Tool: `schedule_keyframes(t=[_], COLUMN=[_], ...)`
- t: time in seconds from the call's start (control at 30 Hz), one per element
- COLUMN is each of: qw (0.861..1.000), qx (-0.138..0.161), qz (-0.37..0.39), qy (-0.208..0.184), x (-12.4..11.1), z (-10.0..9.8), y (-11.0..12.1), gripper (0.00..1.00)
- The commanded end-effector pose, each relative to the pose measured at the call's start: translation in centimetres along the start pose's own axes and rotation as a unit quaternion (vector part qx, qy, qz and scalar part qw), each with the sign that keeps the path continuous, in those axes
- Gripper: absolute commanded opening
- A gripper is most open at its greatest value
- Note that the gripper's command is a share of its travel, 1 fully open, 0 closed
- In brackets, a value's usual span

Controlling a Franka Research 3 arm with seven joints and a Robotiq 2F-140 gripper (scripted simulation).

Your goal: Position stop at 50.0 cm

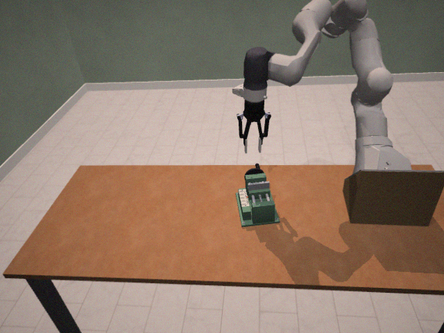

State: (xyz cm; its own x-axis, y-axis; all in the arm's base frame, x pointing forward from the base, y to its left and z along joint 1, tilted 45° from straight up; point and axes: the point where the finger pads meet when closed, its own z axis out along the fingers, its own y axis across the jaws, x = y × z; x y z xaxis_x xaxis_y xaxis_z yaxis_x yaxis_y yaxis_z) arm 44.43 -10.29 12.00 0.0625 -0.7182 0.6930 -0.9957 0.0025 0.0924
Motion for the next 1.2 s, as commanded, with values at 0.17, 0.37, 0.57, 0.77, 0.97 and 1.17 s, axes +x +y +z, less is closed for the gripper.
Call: schedule_keyframes(t=[0.17, 0.37, 0.57, 0.77, 0.97, 1.17], qw=[1.0, 1.0, 1.0, 1.0, 1.0, 1.0], qx=[-0.025, -0.025, -0.025, -0.025, -0.025, -0.025], qz=[-0.017, -0.017, -0.017, -0.017, -0.017, -0.017], qy=[0.005, 0.005, 0.005, 0.005, 0.005, 0.005], x=[0.6, 0.6, 0.4, -1.3, -6.5, -10.5], z=[-0.3, -0.3, -0.3, -0.2, 0.1, 0.3], y=[1.3, 1.3, 1.2, -0.1, -3.9, -6.9], gripper=[0.33, 0.33, 0.33, 0.33, 0.33, 0.33])
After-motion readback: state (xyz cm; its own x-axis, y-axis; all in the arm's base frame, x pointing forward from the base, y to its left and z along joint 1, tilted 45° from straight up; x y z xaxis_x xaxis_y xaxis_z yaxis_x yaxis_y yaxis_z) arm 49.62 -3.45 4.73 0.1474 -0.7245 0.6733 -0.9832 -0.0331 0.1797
